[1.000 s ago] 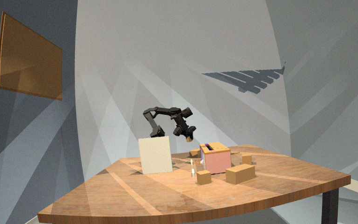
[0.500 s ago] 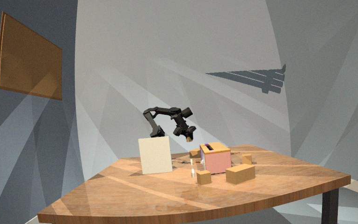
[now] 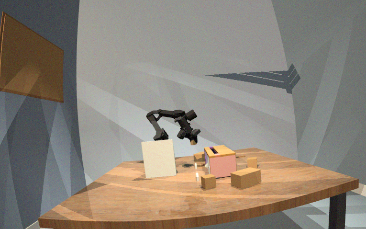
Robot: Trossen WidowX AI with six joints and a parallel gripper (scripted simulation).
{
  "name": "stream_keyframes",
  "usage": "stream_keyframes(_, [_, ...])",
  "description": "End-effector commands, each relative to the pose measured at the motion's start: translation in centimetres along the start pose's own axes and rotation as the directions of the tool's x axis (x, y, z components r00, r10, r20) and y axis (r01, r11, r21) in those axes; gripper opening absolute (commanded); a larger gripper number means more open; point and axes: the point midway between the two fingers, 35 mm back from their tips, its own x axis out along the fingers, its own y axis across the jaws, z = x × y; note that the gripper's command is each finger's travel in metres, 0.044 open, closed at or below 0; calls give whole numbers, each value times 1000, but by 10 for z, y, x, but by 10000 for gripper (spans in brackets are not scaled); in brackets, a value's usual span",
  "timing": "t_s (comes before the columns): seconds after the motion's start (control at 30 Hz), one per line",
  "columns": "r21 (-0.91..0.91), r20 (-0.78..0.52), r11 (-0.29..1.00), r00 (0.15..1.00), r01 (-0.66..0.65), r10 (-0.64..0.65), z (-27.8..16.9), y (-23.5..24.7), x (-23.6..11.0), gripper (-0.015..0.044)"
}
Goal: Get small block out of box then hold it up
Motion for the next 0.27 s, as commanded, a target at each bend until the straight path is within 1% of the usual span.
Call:
stream_keyframes(0.0, [0,-4,1000,1000,3,-3,-2,-1,0,0])
stream_keyframes(0.23, [0,-4,1000,1000,3,-3,-2,-1,0,0])
